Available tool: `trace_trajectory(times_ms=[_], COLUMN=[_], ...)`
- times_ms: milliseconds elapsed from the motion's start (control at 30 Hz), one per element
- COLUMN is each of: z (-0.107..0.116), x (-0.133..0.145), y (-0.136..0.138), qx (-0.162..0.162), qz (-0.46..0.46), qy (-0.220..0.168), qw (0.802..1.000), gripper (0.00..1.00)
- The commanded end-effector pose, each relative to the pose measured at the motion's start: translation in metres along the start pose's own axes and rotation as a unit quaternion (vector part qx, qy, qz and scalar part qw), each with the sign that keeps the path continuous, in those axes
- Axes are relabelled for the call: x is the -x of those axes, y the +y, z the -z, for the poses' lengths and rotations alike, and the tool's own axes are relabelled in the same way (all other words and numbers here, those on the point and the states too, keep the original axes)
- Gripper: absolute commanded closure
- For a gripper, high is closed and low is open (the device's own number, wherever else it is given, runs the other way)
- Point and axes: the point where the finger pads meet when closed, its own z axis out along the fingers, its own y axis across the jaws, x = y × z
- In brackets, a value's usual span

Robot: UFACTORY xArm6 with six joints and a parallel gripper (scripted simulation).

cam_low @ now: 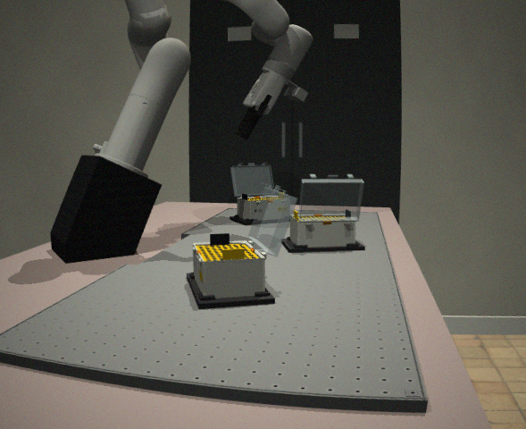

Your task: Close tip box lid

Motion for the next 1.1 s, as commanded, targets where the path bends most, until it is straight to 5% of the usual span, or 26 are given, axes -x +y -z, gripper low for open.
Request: trace_trajectory(times_ms=[0,400,1067], z=[-0.008,-0.02,-0.099], x=[0.01,0.023,-0.02], y=[0.008,0.021,0.031], qx=[0.011,0.031,0.031], qz=[-0.02,-0.059,-0.059], qy=[-0.003,-0.009,-0.01], qw=[1.0,0.998,0.998], gripper=[1.0,1.0,1.0])
